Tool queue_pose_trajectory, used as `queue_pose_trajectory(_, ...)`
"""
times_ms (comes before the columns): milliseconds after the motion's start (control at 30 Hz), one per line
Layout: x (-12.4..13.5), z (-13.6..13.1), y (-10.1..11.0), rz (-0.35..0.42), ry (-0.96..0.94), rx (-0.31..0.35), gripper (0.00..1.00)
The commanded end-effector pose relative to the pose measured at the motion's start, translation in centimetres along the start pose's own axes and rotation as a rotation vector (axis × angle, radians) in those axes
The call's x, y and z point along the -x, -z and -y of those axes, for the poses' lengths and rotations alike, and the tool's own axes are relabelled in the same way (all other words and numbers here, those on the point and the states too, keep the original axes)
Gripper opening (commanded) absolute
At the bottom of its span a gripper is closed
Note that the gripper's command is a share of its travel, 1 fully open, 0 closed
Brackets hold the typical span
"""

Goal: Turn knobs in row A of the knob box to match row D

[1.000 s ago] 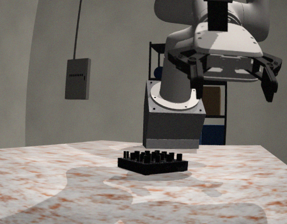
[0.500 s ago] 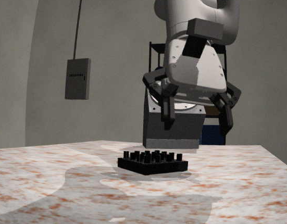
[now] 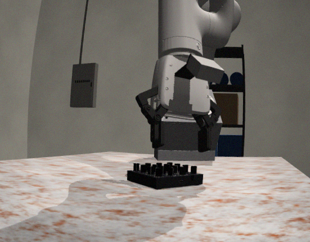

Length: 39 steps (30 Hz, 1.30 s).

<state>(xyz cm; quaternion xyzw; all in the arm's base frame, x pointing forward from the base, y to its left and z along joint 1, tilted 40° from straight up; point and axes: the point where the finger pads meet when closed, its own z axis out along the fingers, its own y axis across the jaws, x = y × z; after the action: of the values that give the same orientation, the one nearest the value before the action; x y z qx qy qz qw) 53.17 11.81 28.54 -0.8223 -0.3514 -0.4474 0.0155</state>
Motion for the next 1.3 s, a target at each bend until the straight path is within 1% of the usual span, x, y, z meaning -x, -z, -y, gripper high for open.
queue_pose_trajectory(0, 3.7, 0.5, 0.9, 0.088, 0.074, -0.048, 1.0)
queue_pose_trajectory(33, 3.7, 0.5, 0.9, 0.088, 0.074, -0.048, 1.0)
queue_pose_trajectory(100, 6.8, 1.0, 1.8, 0.158, 0.135, -0.078, 1.0)
queue_pose_trajectory(133, 7.0, 1.0, 1.8, 0.162, 0.138, -0.08, 1.0)
queue_pose_trajectory(200, 8.5, 1.2, 2.4, 0.198, 0.17, -0.096, 1.0)
queue_pose_trajectory(267, 9.1, 1.2, 2.6, 0.211, 0.181, -0.102, 1.0)
queue_pose_trajectory(1267, 9.2, 1.2, 2.6, 0.212, 0.182, -0.102, 1.0)
